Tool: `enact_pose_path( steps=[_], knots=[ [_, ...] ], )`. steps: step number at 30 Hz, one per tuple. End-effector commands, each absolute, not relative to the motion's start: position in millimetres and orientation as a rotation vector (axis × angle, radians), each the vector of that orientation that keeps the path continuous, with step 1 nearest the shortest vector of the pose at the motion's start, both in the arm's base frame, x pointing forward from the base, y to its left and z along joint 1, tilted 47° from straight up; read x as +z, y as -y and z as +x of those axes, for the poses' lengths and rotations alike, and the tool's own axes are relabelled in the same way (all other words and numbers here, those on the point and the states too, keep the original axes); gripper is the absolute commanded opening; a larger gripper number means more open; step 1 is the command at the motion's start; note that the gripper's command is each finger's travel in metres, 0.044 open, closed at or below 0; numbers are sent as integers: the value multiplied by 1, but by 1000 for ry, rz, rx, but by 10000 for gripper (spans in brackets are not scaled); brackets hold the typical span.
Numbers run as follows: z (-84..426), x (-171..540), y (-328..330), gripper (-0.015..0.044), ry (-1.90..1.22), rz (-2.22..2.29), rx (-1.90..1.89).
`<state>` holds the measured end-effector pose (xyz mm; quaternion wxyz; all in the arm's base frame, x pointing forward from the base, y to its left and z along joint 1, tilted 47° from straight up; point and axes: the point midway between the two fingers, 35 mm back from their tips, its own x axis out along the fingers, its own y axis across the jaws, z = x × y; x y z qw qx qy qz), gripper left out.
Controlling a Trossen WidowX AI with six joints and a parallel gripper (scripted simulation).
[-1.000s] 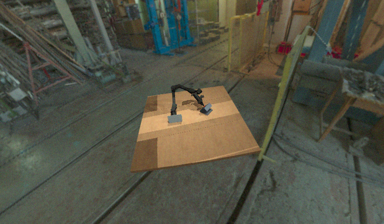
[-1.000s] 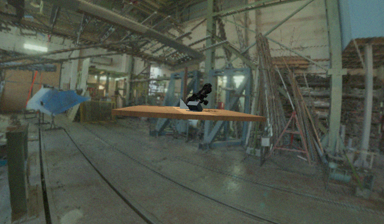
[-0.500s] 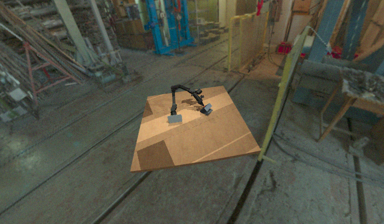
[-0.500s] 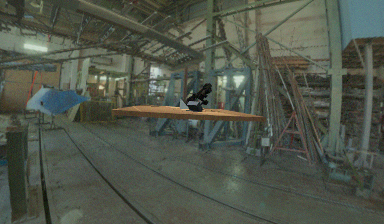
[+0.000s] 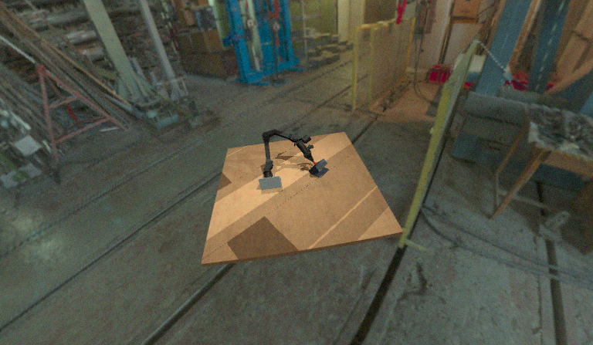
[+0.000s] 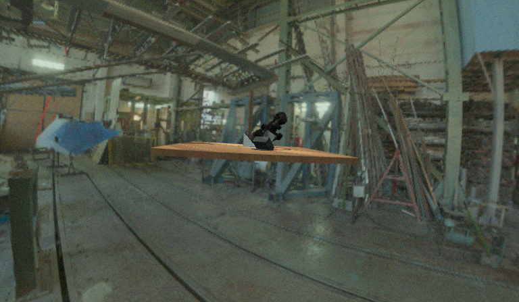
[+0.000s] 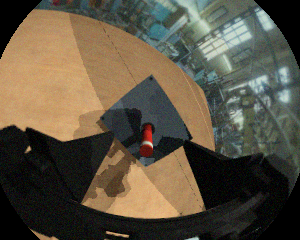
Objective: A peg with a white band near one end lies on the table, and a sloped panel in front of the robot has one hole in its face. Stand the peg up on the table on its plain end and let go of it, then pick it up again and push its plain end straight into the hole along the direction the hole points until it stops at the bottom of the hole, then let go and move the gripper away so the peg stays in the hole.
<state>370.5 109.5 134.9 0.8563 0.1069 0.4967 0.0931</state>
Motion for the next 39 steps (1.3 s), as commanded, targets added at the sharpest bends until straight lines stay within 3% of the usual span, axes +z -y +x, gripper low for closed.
enact_pose_path(
  steps=[1,39],
  knots=[
    [368,144,-108,440,-1041,223,201],
    [332,204,-85,440,-1047,224,192]
  ],
)
